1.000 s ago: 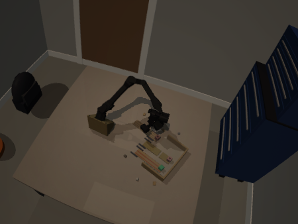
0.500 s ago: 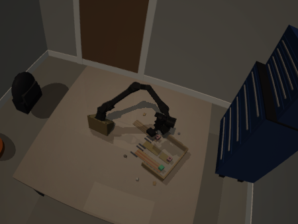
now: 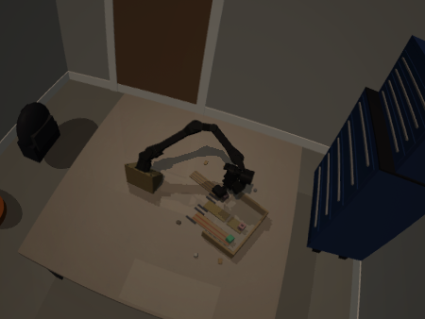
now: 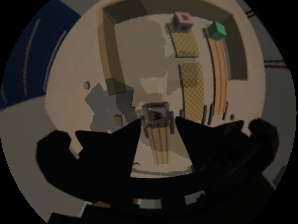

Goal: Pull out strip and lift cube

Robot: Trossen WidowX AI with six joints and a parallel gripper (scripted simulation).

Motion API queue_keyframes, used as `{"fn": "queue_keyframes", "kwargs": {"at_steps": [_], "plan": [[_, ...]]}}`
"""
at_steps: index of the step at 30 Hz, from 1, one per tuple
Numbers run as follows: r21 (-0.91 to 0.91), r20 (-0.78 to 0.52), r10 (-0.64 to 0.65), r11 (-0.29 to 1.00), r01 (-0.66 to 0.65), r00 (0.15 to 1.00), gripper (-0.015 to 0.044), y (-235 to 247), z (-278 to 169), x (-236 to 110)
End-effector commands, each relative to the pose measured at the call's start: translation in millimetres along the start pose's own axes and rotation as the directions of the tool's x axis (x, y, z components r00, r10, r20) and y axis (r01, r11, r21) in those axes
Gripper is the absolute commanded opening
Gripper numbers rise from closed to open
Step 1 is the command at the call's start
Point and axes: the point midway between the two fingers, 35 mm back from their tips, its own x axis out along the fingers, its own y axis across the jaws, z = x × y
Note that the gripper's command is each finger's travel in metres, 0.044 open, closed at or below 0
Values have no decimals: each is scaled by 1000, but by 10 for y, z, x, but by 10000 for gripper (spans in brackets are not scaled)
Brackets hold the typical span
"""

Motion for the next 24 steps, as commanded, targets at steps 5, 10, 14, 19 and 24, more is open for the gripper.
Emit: {"fn": "queue_keyframes", "kwargs": {"at_steps": [5,10,14,19,24], "plan": [[7,-4,1,1000,-1,1000,250,-4,-3,137],[7,-4,2,1000,-2,1000,250,-4,-3,219],[7,-4,2,1000,-2,1000,250,-3,-4,284],[7,-5,3,1000,-3,1000,250,-4,-8,365],[7,-5,3,1000,-3,1000,250,-4,-12,434]]}}
